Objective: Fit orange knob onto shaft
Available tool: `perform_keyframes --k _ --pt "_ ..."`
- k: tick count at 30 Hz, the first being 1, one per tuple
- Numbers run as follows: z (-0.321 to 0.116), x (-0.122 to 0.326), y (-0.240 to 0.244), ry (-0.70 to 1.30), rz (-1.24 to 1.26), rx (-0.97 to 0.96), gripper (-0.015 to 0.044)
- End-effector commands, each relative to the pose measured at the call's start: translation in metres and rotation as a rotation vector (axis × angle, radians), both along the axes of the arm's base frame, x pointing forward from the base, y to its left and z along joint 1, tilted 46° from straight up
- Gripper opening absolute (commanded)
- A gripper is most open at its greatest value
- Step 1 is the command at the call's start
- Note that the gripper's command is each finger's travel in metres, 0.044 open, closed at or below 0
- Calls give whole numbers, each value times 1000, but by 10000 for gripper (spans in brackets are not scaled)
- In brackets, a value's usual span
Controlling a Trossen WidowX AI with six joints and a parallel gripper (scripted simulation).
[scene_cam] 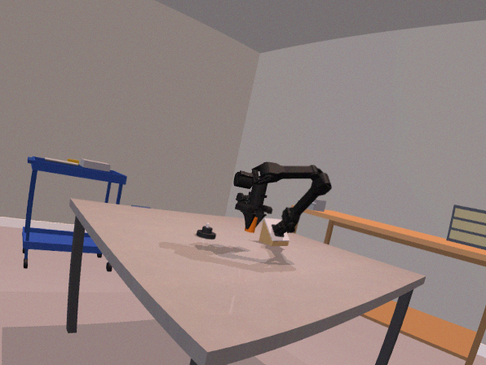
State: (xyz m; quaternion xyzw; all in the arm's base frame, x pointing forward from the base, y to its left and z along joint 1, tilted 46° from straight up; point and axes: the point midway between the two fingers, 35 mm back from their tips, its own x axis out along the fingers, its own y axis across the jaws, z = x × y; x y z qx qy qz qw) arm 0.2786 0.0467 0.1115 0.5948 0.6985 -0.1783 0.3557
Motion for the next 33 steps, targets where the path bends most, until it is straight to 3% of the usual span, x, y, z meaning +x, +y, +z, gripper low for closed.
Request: perform_keyframes --k 1,13,23,32,33 --pt "-13 2 12 4 -6 2 0" --pt "-53 1 53 3 3 10 0" --pt "-56 -1 59 3 5 13 0" --pt "-55 -1 59 2 12 11 236" --pt "-55 -1 59 2 12 11 240"
